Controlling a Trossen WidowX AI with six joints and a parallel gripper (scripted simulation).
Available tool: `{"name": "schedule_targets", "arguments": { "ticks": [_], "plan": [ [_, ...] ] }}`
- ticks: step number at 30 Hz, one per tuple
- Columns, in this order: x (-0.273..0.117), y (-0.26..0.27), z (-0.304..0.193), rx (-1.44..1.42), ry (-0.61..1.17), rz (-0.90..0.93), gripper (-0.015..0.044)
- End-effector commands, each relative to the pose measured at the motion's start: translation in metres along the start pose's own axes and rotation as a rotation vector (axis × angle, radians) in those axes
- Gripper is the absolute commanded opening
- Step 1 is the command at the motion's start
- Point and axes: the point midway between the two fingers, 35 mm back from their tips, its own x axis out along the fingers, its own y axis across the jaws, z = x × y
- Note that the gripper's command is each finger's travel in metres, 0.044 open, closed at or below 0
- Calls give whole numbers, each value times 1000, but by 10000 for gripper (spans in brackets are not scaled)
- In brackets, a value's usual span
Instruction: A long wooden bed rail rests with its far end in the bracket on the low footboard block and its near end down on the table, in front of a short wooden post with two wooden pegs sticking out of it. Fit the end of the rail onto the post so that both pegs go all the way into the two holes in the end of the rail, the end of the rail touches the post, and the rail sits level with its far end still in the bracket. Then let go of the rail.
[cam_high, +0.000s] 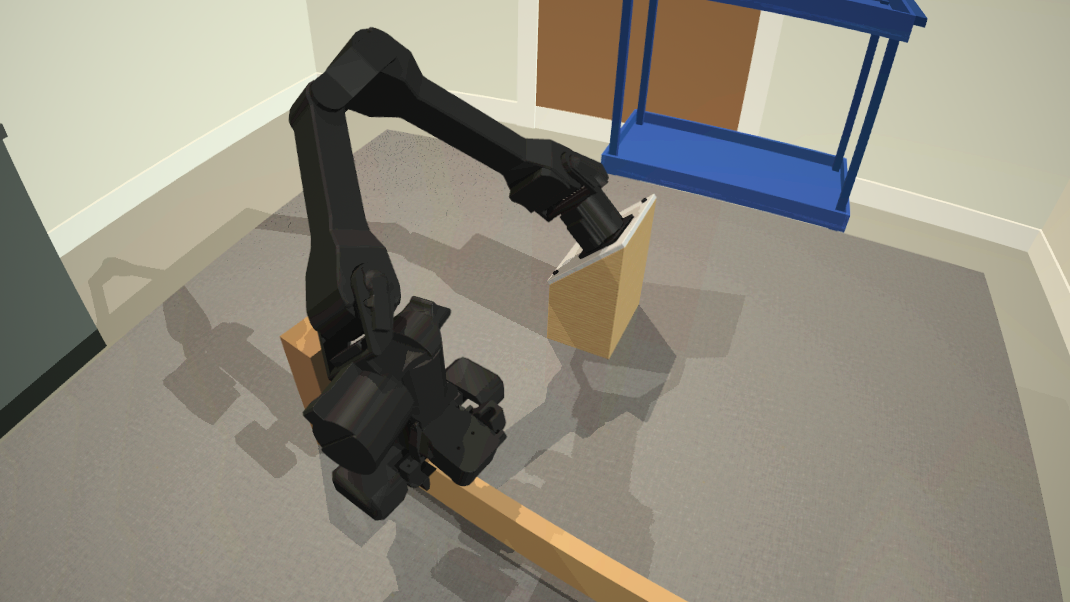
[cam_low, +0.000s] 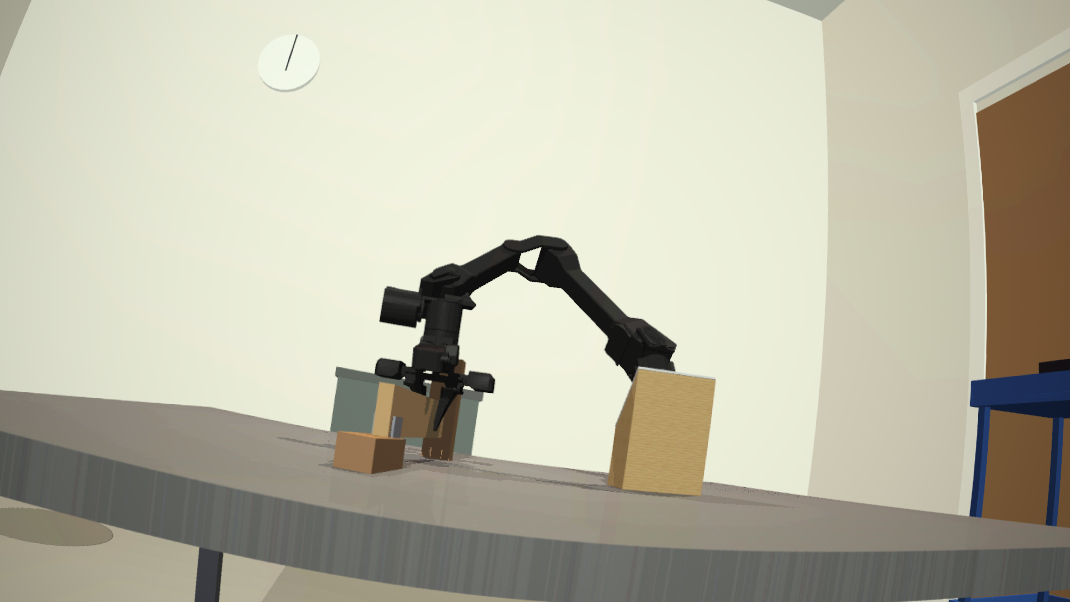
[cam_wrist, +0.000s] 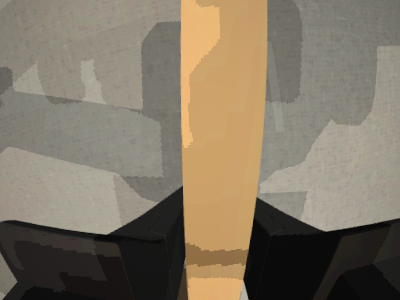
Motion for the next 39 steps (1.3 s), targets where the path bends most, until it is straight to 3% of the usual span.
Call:
{"name": "schedule_targets", "arguments": {
  "ticks": [1, 39],
  "plan": [
    [-2, -1, -2, -1, -1, -7, 0],
    [-3, -1, -14, -1, -1, -7, 0]
  ]
}}
